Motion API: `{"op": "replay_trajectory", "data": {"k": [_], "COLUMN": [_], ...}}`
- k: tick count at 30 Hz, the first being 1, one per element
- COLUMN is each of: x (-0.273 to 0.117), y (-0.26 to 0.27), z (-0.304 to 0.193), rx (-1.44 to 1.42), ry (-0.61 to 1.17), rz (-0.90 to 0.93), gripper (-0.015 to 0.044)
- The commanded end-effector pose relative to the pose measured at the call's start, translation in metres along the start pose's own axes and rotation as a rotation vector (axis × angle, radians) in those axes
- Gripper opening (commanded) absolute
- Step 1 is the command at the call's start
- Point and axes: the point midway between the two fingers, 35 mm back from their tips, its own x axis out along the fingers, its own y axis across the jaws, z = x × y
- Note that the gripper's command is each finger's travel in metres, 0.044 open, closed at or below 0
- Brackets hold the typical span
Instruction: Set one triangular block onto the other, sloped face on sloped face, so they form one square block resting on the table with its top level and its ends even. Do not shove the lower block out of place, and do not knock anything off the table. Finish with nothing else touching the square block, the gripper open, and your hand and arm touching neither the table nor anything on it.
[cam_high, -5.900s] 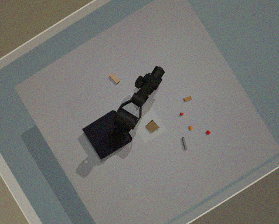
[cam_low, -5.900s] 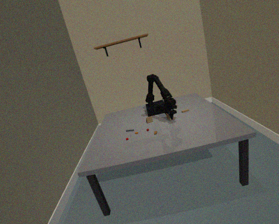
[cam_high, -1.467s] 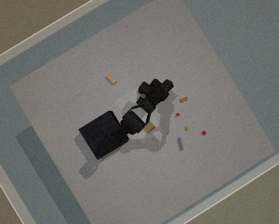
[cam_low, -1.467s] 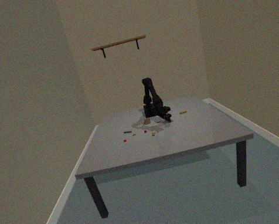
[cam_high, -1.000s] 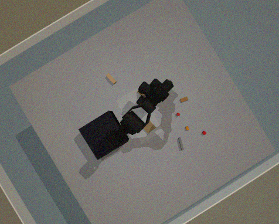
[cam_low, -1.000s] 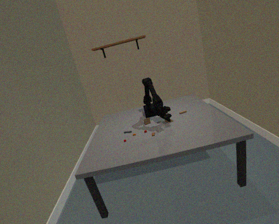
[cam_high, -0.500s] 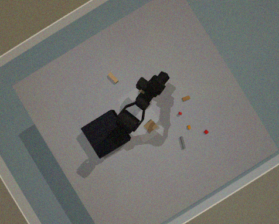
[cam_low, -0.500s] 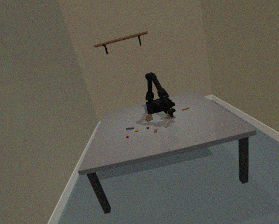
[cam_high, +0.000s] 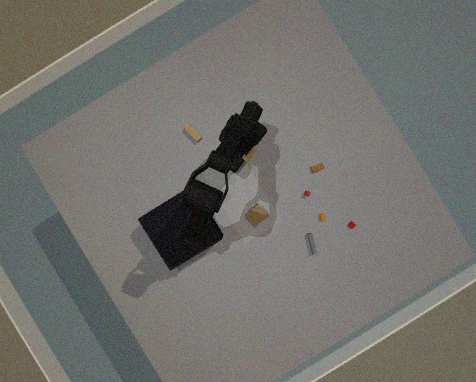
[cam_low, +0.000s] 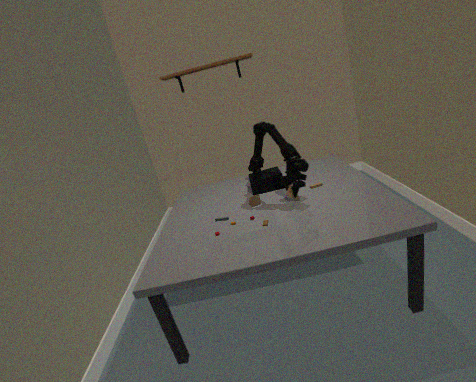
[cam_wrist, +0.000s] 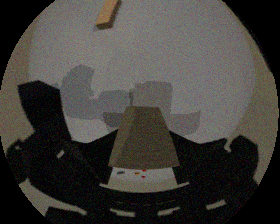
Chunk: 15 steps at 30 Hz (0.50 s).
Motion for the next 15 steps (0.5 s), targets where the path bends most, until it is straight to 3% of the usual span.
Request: {"op": "replay_trajectory", "data": {"k": [1,15], "x": [-0.004,-0.01], "y": [-0.001,-0.001], "z": [0.006,0.031], "rx": [0.005,0.006], "ry": [0.093,0.453], "rz": [-0.005,-0.002], "gripper": [0.0,0.0]}}
